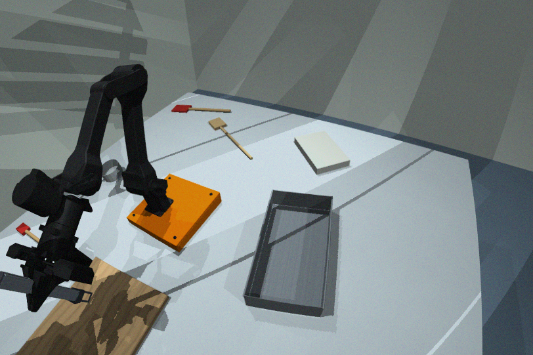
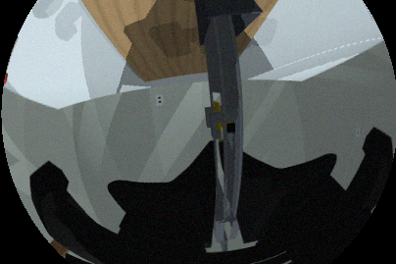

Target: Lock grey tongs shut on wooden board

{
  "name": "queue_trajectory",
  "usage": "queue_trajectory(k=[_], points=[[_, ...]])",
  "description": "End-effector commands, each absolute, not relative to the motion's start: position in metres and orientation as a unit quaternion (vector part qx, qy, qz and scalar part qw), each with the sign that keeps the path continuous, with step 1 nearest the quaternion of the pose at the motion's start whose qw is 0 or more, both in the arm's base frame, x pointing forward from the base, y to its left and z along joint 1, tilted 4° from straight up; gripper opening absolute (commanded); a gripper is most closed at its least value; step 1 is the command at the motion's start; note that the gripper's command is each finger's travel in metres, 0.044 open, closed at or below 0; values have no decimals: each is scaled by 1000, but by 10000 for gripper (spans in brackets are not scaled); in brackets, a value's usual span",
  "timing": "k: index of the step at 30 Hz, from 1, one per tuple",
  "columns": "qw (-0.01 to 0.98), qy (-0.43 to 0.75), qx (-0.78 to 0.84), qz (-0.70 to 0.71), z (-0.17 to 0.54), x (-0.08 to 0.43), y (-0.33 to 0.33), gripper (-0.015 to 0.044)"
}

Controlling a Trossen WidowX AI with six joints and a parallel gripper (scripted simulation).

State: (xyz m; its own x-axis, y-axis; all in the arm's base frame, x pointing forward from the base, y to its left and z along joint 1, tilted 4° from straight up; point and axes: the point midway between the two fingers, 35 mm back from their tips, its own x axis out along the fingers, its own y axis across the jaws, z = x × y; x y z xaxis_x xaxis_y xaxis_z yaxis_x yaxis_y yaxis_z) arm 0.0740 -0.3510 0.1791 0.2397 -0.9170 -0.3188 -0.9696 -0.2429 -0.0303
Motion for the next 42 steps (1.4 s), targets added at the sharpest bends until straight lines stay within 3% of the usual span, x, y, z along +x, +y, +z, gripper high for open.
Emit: queue_trajectory(k=[1, 15, 42], points=[[107, 602, -783, 117, 181, 75, -351, -150], [114, 602, -781, 125, 181, 76, -354, -150], [228, 581, -736, 264, 177, 84, -393, -150]])
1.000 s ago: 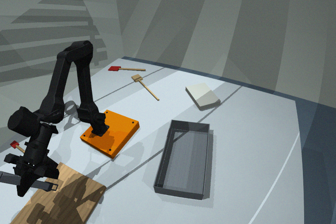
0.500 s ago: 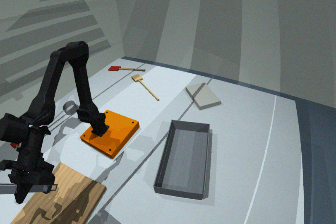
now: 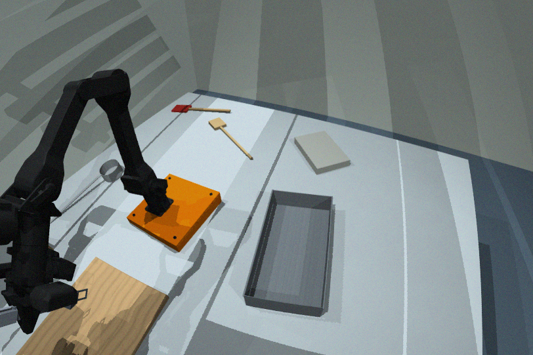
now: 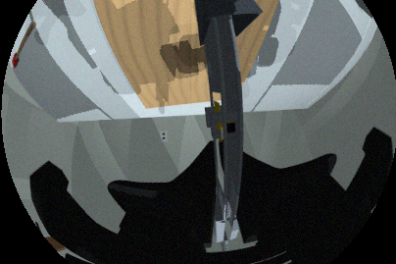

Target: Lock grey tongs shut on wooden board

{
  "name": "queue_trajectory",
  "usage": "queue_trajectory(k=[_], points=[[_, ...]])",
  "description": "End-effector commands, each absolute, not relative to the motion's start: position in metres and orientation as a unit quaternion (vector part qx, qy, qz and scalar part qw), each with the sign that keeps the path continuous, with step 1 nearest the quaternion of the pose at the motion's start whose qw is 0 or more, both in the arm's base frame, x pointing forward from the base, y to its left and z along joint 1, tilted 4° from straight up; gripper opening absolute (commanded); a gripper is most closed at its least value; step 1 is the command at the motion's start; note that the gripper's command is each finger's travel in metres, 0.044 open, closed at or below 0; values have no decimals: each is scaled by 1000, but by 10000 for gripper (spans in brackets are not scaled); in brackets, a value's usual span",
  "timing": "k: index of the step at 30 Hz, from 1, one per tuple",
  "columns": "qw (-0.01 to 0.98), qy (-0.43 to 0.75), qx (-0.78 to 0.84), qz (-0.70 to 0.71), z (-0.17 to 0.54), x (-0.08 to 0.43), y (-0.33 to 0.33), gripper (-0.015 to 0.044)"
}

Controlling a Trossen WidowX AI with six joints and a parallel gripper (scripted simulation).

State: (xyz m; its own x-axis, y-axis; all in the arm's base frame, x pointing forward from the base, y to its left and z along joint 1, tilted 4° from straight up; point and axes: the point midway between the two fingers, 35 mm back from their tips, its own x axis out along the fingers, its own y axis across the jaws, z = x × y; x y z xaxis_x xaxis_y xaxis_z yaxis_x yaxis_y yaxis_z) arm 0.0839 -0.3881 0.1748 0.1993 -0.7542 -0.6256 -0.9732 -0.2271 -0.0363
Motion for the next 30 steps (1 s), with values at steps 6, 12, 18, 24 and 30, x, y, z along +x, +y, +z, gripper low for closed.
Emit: queue_trajectory(k=[6, 12, 18, 24, 30], points=[[252, 573, -722, 295, 177, 85, -398, -150], [274, 565, -707, 326, 176, 86, -401, -150], [295, 555, -691, 357, 176, 87, -402, -150], [315, 544, -674, 387, 177, 87, -402, -150], [335, 533, -656, 417, 178, 87, -401, -150]])
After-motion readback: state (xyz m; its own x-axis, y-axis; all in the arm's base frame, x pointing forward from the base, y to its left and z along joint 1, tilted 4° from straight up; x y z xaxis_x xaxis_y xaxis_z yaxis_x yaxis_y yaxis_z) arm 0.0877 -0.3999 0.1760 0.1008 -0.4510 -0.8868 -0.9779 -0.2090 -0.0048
